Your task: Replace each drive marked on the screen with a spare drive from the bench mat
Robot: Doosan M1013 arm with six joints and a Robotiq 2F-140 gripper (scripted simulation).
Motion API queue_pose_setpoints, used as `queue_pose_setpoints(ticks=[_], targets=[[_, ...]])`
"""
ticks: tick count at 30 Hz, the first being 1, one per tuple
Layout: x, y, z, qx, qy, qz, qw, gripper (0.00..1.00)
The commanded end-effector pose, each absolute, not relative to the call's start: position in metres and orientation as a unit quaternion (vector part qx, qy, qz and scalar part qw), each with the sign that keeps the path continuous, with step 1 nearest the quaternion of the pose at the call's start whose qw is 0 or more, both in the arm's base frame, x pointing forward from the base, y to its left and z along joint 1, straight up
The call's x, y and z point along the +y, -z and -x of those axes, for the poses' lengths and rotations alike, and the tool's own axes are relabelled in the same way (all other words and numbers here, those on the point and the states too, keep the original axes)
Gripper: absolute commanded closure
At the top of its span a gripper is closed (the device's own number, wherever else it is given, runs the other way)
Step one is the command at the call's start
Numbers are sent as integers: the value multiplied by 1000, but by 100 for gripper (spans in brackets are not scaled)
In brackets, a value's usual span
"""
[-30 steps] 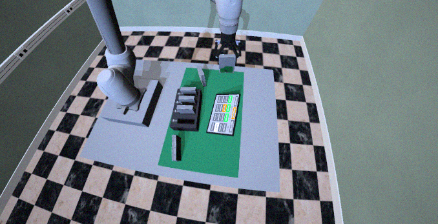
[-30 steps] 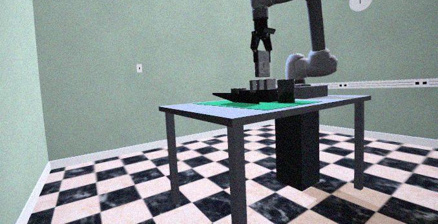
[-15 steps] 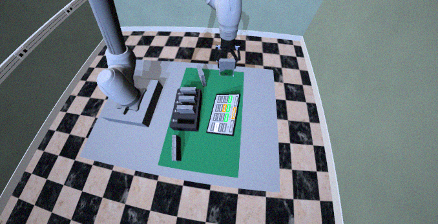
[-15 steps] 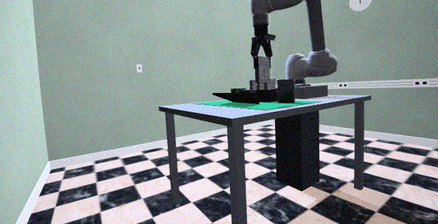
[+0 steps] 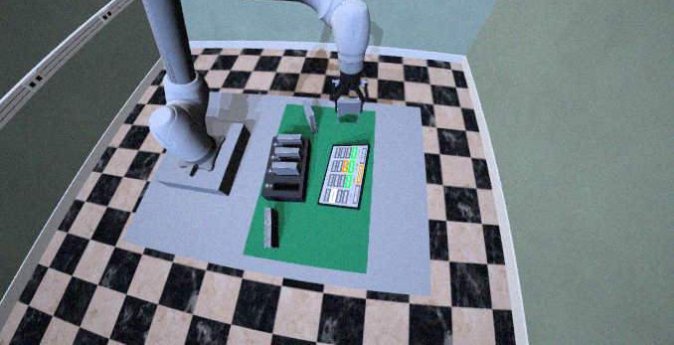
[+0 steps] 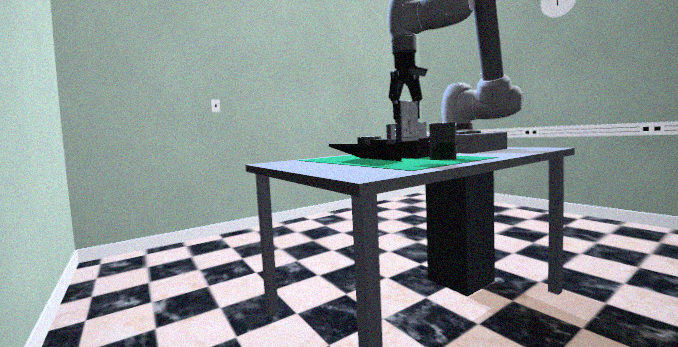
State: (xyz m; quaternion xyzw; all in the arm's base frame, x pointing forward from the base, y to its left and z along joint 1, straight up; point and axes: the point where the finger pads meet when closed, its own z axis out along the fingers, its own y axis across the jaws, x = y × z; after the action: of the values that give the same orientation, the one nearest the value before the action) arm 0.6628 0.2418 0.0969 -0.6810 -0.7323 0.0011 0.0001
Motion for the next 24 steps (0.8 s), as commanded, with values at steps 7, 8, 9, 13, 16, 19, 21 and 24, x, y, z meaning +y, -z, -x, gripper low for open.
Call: queue_pose_setpoints(ticks=[7,8,9,13,16,19,21,24], targets=[[242,-78,-663,-732,0,681,0,90],[242,-76,-663,-732,0,681,0,90],[242,-73,-663,-732,0,681,0,90],[242,-63,-663,-732,0,681,0,90],[242,-57,-663,-732,0,681,0,90],[242,-55,-663,-732,0,681,0,90],[242,-52,-663,-732,0,681,0,90],[242,-48,-663,-732,0,681,0,90]])
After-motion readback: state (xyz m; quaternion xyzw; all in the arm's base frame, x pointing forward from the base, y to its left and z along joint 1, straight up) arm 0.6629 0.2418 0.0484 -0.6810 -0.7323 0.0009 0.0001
